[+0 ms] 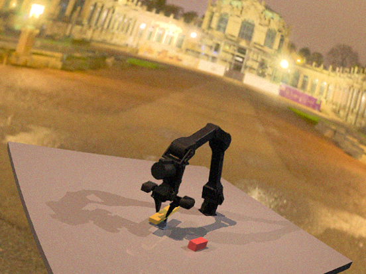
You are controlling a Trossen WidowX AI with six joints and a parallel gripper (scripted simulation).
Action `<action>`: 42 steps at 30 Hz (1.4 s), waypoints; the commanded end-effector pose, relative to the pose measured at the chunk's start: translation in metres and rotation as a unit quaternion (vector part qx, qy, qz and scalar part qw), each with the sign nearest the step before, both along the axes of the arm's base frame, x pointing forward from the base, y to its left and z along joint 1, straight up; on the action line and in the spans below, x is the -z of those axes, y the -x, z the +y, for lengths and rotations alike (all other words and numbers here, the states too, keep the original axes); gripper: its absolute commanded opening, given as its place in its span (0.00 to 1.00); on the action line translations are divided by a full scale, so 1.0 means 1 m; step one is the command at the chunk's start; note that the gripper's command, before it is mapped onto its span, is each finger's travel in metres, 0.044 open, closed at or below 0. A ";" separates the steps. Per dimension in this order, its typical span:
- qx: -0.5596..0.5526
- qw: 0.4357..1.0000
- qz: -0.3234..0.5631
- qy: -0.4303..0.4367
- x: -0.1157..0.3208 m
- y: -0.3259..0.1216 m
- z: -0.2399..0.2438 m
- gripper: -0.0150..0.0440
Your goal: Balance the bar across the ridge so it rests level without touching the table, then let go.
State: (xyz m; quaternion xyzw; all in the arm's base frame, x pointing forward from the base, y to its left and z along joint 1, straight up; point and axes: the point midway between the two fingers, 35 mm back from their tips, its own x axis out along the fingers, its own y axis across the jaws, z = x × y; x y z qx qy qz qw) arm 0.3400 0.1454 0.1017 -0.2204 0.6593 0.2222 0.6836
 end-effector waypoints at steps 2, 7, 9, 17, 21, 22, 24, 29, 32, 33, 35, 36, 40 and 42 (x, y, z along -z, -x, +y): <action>0.000 1.000 0.000 0.000 0.000 0.000 0.000 0.54; 0.000 1.000 0.000 0.000 0.000 0.000 0.000 0.54; 0.000 1.000 0.000 0.000 0.000 0.000 0.000 0.54; 0.000 1.000 0.000 0.000 0.000 0.000 0.000 0.54; 0.000 1.000 0.000 0.000 0.000 0.000 0.000 0.54; 0.000 1.000 0.000 0.000 0.000 0.000 0.000 0.54; 0.000 1.000 0.000 0.000 0.000 0.000 0.000 0.54; 0.000 1.000 0.000 0.000 0.000 0.000 0.000 0.55; 0.000 1.000 0.000 0.000 0.000 0.000 0.000 0.55; 0.000 1.000 0.000 0.000 0.000 0.000 0.000 0.55; 0.000 1.000 0.000 0.000 0.000 0.000 0.000 0.55; 0.000 1.000 0.000 0.000 0.000 0.000 0.000 0.55; 0.000 1.000 0.000 0.000 0.000 0.000 0.000 0.57; 0.000 1.000 0.000 0.000 0.000 0.000 0.000 0.57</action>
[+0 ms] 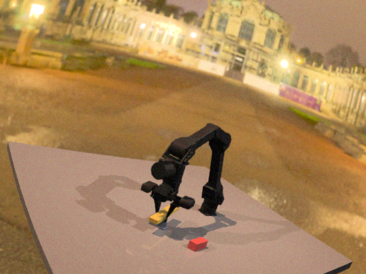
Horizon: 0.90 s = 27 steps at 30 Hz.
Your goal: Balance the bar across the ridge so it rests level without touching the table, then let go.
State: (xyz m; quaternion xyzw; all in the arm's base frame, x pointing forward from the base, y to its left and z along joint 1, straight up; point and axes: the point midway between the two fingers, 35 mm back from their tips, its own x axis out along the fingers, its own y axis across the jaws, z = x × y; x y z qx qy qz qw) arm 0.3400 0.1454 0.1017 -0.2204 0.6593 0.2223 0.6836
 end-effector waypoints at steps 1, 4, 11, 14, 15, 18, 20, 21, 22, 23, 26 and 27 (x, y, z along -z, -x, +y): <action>0.000 1.000 0.000 0.000 0.000 0.000 0.000 0.57; 0.000 1.000 0.000 0.000 0.000 0.000 0.000 0.57; 0.000 1.000 0.000 0.000 0.000 0.000 0.000 0.70; 0.000 1.000 0.000 0.000 0.000 0.000 0.000 0.83; 0.000 1.000 0.000 0.000 0.000 0.000 0.000 0.88; 0.000 1.000 0.000 0.000 0.000 0.000 0.000 1.00; 0.000 1.000 0.000 0.000 0.000 0.000 0.000 1.00; 0.000 1.000 0.000 0.000 -0.002 0.000 0.000 1.00; 0.000 1.000 0.000 0.000 -0.007 -0.001 0.000 1.00; 0.000 1.000 0.000 0.000 -0.016 -0.002 0.001 1.00; 0.000 1.000 -0.001 -0.001 -0.050 -0.003 0.001 1.00; 0.000 1.000 -0.002 -0.001 -0.062 -0.003 0.001 1.00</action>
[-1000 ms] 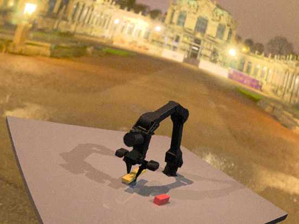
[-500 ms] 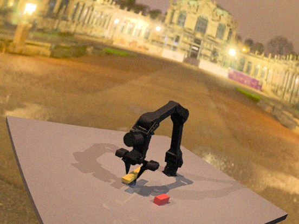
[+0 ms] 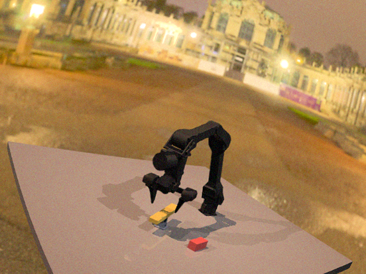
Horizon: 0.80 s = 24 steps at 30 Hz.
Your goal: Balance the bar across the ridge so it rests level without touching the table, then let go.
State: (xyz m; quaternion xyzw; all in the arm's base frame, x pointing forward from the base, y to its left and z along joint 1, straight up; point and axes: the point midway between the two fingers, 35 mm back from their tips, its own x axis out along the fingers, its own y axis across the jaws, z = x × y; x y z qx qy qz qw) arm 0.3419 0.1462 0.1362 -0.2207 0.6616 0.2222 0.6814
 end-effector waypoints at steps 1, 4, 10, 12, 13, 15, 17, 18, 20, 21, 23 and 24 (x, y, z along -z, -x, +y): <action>0.000 1.000 -0.005 -0.002 -0.038 0.000 0.000 1.00; 0.000 1.000 -0.006 -0.003 -0.064 0.004 -0.002 1.00; 0.000 1.000 -0.006 -0.003 -0.065 0.005 -0.002 1.00; 0.000 1.000 -0.006 -0.003 -0.065 0.005 -0.002 1.00; 0.000 1.000 -0.006 -0.003 -0.065 0.005 -0.002 1.00; 0.000 1.000 -0.006 -0.003 -0.065 0.005 -0.002 1.00; 0.000 1.000 -0.006 -0.003 -0.065 0.005 -0.002 1.00; 0.000 1.000 -0.006 -0.003 -0.065 0.005 -0.002 1.00; 0.000 1.000 -0.006 -0.003 -0.065 0.005 -0.002 1.00; 0.000 1.000 -0.006 -0.003 -0.065 0.005 -0.002 1.00; 0.000 1.000 -0.006 -0.003 -0.065 0.005 -0.002 1.00; 0.000 1.000 -0.006 -0.003 -0.065 0.005 -0.002 1.00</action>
